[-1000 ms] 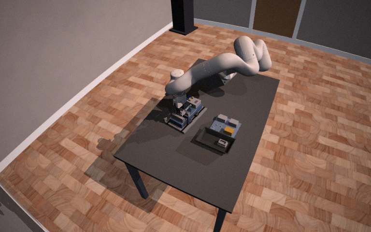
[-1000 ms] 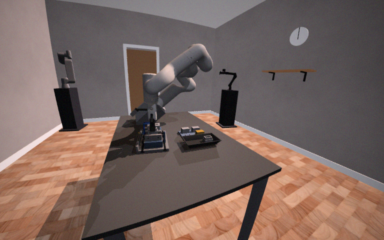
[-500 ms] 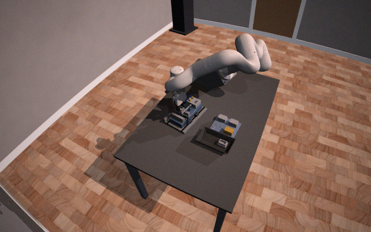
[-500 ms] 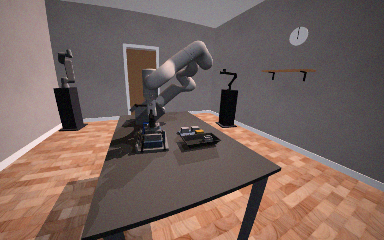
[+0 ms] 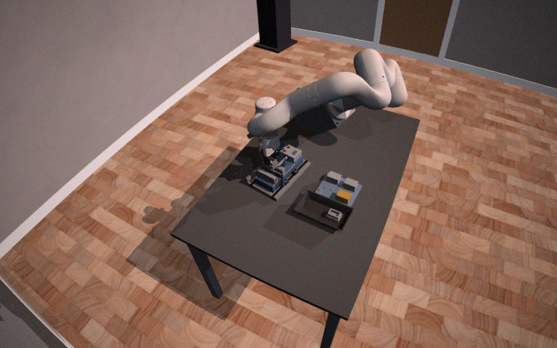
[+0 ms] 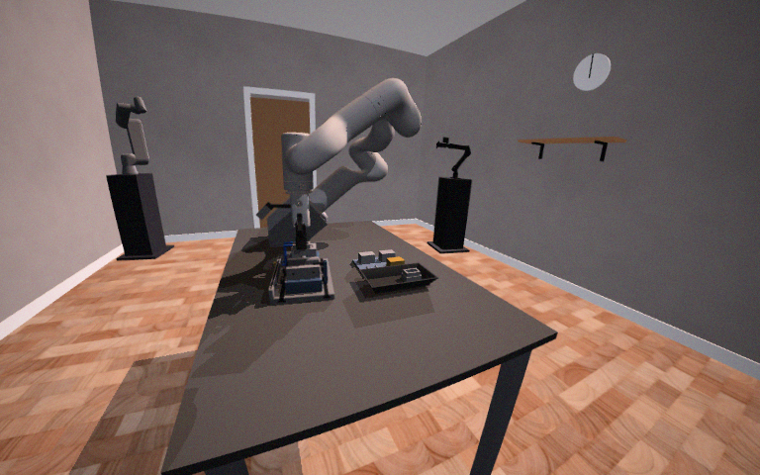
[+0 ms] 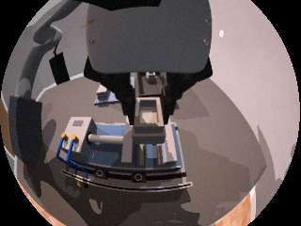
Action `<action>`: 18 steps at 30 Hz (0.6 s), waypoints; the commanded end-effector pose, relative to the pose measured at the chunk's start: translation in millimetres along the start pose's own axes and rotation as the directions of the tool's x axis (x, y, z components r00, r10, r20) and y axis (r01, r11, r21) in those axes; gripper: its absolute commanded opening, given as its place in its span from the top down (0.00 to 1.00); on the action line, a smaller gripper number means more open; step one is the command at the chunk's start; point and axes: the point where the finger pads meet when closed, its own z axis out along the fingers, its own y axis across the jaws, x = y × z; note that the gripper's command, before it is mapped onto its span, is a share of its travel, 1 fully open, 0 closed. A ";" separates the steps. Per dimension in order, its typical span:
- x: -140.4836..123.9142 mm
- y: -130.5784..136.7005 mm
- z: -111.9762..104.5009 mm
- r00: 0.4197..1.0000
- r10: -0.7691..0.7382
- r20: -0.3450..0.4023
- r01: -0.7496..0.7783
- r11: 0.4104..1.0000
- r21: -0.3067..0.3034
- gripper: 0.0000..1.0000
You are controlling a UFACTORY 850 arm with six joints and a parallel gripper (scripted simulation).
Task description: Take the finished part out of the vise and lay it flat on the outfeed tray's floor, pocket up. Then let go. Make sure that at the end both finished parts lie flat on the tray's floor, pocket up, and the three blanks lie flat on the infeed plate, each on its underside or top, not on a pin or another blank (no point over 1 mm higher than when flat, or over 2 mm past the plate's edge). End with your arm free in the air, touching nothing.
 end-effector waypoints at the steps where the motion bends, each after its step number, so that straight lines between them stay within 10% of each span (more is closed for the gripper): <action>1: -2.0 -1.5 -1.4 1.000 -0.001 -0.001 0.001 1.000 0.002 1.00; 18: -135.4 -31.7 -4.4 0.999 -0.050 -0.012 0.050 0.999 0.002 1.00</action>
